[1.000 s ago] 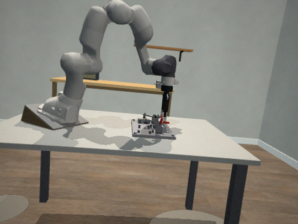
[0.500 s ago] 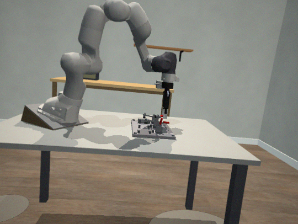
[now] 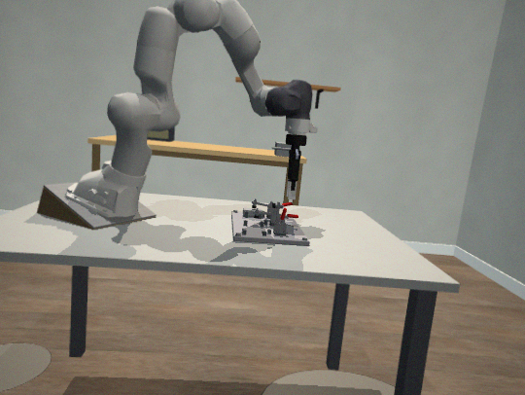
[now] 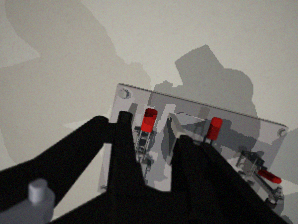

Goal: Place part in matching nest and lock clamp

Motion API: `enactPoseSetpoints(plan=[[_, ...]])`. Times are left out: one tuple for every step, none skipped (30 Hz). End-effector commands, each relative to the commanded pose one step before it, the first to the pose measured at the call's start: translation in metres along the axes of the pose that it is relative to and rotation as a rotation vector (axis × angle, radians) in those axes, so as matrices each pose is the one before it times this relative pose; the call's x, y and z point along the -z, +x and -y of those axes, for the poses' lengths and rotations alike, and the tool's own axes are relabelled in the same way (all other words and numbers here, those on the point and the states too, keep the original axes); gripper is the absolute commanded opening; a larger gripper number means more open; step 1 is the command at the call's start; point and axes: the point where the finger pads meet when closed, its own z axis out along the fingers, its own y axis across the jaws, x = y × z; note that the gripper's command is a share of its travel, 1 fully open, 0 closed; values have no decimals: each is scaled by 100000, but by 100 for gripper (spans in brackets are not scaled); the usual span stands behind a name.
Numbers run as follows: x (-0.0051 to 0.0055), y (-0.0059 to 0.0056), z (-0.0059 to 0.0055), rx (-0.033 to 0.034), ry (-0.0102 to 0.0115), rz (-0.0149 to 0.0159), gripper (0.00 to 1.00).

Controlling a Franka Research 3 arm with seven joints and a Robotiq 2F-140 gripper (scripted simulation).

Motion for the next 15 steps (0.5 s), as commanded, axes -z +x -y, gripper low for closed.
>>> enactPoseSetpoints(plan=[[50,-387,-130,3083,250,1507,28],[0,0,0,0,0,0,28],[0,0,0,0,0,0,28],[0,0,0,0,0,0,28],[0,0,0,0,0,0,28],[0,0,0,0,0,0,28],[0,0,0,0,0,0,28],[0,0,0,0,0,0,28],[0,0,0,0,0,0,28],[0,0,0,0,0,0,28],[0,0,0,0,0,0,28],[0,0,0,0,0,0,28],[0,0,0,0,0,0,28],[0,0,0,0,0,0,28],[0,0,0,0,0,0,0]])
